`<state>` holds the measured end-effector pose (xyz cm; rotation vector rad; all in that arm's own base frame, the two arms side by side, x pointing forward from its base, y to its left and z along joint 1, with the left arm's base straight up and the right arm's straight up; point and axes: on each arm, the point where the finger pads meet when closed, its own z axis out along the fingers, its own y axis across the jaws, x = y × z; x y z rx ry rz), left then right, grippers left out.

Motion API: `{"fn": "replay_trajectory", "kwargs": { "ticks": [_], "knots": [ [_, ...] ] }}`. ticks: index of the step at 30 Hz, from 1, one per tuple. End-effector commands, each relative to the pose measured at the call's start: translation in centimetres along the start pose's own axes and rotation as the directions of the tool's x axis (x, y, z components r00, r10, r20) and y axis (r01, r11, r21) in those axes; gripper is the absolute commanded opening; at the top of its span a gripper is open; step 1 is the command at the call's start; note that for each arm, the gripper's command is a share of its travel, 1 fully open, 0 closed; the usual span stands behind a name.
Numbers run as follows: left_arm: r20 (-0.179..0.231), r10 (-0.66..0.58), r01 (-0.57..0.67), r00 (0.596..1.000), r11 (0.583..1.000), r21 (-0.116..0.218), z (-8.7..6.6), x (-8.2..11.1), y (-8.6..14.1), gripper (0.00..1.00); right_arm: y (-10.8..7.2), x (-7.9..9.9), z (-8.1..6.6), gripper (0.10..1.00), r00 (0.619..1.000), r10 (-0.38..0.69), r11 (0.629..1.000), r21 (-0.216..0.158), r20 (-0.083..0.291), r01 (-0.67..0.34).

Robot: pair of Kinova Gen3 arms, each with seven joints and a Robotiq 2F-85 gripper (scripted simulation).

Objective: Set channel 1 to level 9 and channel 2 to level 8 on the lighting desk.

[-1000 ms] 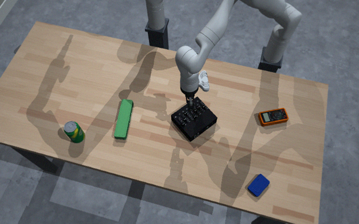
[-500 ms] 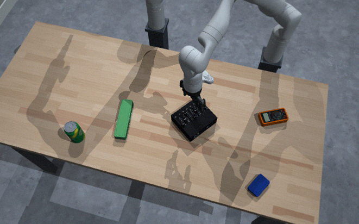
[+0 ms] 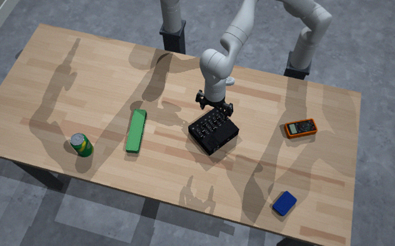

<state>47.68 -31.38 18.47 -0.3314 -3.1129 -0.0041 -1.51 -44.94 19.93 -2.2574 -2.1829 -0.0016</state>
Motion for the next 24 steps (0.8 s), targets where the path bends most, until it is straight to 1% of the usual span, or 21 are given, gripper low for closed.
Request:
{"fn": "replay_trajectory", "kwargs": {
  "ticks": [1, 4, 6, 13, 24],
  "knots": [
    [0.005, -0.075, 0.075, 0.997, 0.997, 0.000, -0.42, -0.15, 0.20, 1.000, 0.00, -0.04, -0.07, 1.000, 1.000, 0.000, 1.000, 0.000, 0.002, 0.000],
    [0.007, -0.125, 0.125, 0.992, 0.992, 0.001, -0.64, -0.23, 0.34, 1.000, 0.00, -0.04, -0.07, 1.000, 1.000, 0.000, 1.000, 0.000, 0.002, 0.000],
    [0.007, -0.125, 0.125, 0.992, 0.992, 0.001, -0.64, -0.23, 0.34, 1.000, 0.00, -0.04, -0.07, 1.000, 1.000, 0.000, 1.000, 0.000, 0.002, 0.000],
    [0.010, -0.193, 0.193, 0.981, 0.981, 0.003, -0.95, -0.34, 0.52, 1.000, 0.00, -0.04, -0.07, 1.000, 1.000, 0.000, 1.000, 0.000, 0.002, 0.000],
    [0.011, -0.211, 0.211, 0.977, 0.977, 0.004, -1.04, -0.37, 0.57, 1.000, 0.00, -0.04, -0.07, 1.000, 1.000, 0.000, 1.000, 0.000, 0.002, 0.000]
  ]
}}
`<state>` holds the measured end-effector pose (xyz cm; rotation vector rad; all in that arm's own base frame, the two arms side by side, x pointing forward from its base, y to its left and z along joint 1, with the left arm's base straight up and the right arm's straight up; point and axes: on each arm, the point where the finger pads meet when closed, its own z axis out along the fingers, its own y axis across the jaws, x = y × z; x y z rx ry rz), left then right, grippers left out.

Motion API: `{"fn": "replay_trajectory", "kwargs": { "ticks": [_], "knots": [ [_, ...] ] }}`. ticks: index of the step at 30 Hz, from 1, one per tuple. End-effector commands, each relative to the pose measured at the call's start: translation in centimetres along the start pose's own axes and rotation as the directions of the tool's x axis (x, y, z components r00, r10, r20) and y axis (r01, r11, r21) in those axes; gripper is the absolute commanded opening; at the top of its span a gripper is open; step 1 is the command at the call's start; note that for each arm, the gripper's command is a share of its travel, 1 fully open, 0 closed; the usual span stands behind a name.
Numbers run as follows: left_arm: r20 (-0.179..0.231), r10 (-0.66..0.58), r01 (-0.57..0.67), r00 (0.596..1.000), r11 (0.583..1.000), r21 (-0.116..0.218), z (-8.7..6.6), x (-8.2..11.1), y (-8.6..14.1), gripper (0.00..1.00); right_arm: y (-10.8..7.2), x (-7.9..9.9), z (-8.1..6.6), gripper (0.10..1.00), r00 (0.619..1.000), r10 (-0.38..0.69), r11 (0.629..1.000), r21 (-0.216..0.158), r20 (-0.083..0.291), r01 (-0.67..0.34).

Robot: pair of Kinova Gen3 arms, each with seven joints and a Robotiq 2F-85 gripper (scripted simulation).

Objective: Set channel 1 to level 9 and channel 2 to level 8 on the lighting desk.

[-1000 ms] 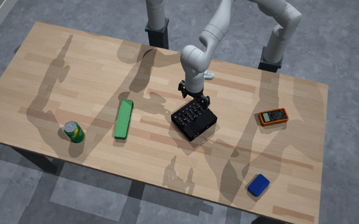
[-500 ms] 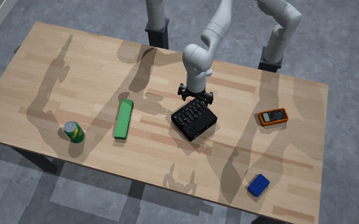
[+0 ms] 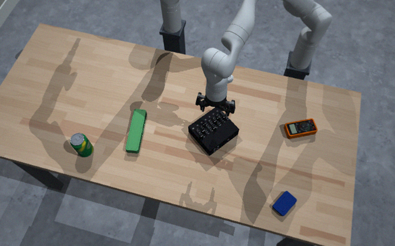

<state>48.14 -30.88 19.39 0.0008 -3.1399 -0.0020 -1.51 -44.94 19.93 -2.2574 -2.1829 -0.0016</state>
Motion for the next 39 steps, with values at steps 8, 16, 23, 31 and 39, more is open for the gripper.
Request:
{"fn": "replay_trajectory", "kwargs": {
  "ticks": [8, 16, 23, 31, 39],
  "knots": [
    [0.002, 0.000, 0.000, 1.000, 1.000, 0.001, -0.1, 0.0, 0.0, 1.000, 0.0, 0.0, -0.1, 1.000, 1.000, 0.000, 1.000, 0.000, 0.002, 0.000],
    [0.002, -0.007, 0.007, 1.000, 1.000, 0.001, 0.0, 0.0, 0.0, 1.000, 0.0, 0.0, -0.1, 1.000, 1.000, 0.000, 1.000, 0.000, 0.002, 0.000],
    [-0.003, -0.111, 0.111, 0.994, 0.994, 0.002, 1.0, 0.8, -0.1, 1.000, 0.0, 0.0, -0.1, 1.000, 1.000, 0.000, 1.000, 0.000, 0.002, 0.000],
    [-0.009, -0.385, 0.385, 0.923, 0.923, 0.002, 3.6, 3.0, 0.0, 1.000, 0.0, 0.0, -0.1, 1.000, 1.000, 0.000, 1.000, 0.000, 0.002, 0.000],
    [-0.008, -0.604, 0.604, 0.797, 0.797, 0.000, 5.7, 4.8, 0.5, 1.000, 0.0, 0.0, -0.1, 1.000, 1.000, 0.000, 1.000, 0.000, 0.002, 0.000]
  ]
}}
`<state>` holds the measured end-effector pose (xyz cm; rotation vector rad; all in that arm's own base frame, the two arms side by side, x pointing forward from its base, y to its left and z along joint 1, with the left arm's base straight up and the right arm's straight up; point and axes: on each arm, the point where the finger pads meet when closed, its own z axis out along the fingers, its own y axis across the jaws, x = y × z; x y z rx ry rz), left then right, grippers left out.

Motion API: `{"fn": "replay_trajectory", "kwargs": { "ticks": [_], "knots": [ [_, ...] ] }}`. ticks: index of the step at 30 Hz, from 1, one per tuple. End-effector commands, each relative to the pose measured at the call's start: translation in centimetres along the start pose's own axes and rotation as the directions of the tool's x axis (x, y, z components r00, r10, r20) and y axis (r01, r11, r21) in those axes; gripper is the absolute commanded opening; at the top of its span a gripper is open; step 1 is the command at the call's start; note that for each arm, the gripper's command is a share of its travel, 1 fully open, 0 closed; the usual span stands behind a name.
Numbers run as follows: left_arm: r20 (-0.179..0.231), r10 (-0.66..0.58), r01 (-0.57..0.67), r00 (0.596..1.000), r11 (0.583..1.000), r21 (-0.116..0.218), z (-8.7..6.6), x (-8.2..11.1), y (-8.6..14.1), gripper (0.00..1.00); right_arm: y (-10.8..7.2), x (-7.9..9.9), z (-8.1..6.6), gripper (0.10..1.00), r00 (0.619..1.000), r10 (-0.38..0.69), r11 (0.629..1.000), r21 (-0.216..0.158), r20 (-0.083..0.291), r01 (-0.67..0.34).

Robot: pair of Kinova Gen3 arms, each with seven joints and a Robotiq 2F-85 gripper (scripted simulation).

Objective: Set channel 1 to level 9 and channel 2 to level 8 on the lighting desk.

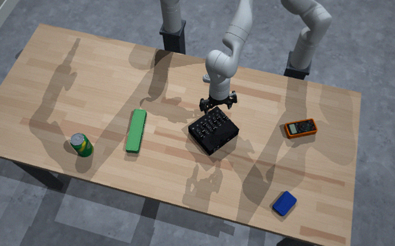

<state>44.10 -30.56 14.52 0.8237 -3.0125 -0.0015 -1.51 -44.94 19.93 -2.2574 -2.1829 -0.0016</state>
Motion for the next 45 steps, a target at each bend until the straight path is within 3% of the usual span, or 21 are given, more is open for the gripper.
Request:
{"fn": "replay_trajectory", "kwargs": {
  "ticks": [1, 9, 18, 19, 45],
  "knots": [
    [0.008, -0.154, 0.154, 0.988, 0.988, 0.006, 1.1, 0.7, 0.8, 1.000, 0.0, 0.0, -0.1, 1.000, 1.000, 0.000, 1.000, 0.000, 0.002, 0.000],
    [0.013, -0.363, 0.363, 0.932, 0.932, 0.011, 2.6, 1.6, 2.1, 1.000, 0.0, 0.0, -0.1, 1.000, 1.000, 0.000, 1.000, 0.000, 0.002, 0.000],
    [0.014, -0.398, 0.398, 0.917, 0.918, 0.012, 2.9, 1.7, 2.4, 1.000, 0.0, 0.0, -0.1, 1.000, 1.000, 0.000, 1.000, 0.000, 0.002, 0.000],
    [0.014, -0.398, 0.398, 0.917, 0.918, 0.012, 2.9, 1.7, 2.4, 0.099, 0.0, 0.0, -0.1, 1.000, 1.000, 0.000, 1.000, 0.000, 0.002, 0.000],
    [0.014, -0.398, 0.398, 0.917, 0.918, 0.012, 2.9, 1.7, 2.4, 0.099, 0.0, 0.0, -0.1, 1.000, 1.000, 0.000, 1.000, 0.000, 0.002, 0.000]
  ]
}}
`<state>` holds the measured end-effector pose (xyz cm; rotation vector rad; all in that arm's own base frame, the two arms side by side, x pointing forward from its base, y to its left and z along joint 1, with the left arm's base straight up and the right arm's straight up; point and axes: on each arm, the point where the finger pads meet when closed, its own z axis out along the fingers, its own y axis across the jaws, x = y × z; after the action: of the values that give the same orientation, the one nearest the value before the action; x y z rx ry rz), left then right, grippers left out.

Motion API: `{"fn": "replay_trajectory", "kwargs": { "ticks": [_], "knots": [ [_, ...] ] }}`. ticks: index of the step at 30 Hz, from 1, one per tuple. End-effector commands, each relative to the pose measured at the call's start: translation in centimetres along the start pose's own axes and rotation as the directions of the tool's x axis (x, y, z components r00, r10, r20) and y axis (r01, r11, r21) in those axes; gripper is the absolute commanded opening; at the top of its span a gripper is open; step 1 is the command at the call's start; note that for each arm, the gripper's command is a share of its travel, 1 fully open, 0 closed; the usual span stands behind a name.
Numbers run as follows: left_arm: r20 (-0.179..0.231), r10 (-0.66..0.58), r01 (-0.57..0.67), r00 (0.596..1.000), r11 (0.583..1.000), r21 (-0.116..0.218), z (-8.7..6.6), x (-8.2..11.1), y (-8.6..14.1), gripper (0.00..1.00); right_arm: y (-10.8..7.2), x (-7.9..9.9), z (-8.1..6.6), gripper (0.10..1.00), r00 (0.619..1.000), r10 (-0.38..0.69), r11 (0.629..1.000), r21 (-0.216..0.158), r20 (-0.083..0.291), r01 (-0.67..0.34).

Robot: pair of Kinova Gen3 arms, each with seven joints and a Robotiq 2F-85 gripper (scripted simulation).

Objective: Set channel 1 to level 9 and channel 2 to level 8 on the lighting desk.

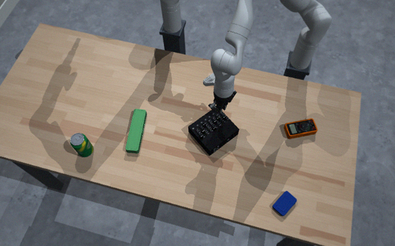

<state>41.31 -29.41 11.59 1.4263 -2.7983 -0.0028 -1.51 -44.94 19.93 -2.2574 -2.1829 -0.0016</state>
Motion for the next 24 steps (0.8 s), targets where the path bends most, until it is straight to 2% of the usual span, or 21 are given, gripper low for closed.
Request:
{"fn": "replay_trajectory", "kwargs": {
  "ticks": [1, 24],
  "knots": [
    [0.000, 0.000, 0.000, 1.000, 1.000, 0.002, -0.08, 0.00, -0.05, 0.099, 0.00, -0.04, -0.07, 1.000, 1.000, 0.000, 1.000, 0.000, 0.002, 0.000],
    [0.000, 0.000, 0.000, 1.000, 1.000, 0.002, 0.16, 0.00, -0.05, 0.099, 0.00, -0.04, -0.07, 1.000, 1.000, 0.000, 1.000, 0.000, 0.002, 0.000]
  ]
}}
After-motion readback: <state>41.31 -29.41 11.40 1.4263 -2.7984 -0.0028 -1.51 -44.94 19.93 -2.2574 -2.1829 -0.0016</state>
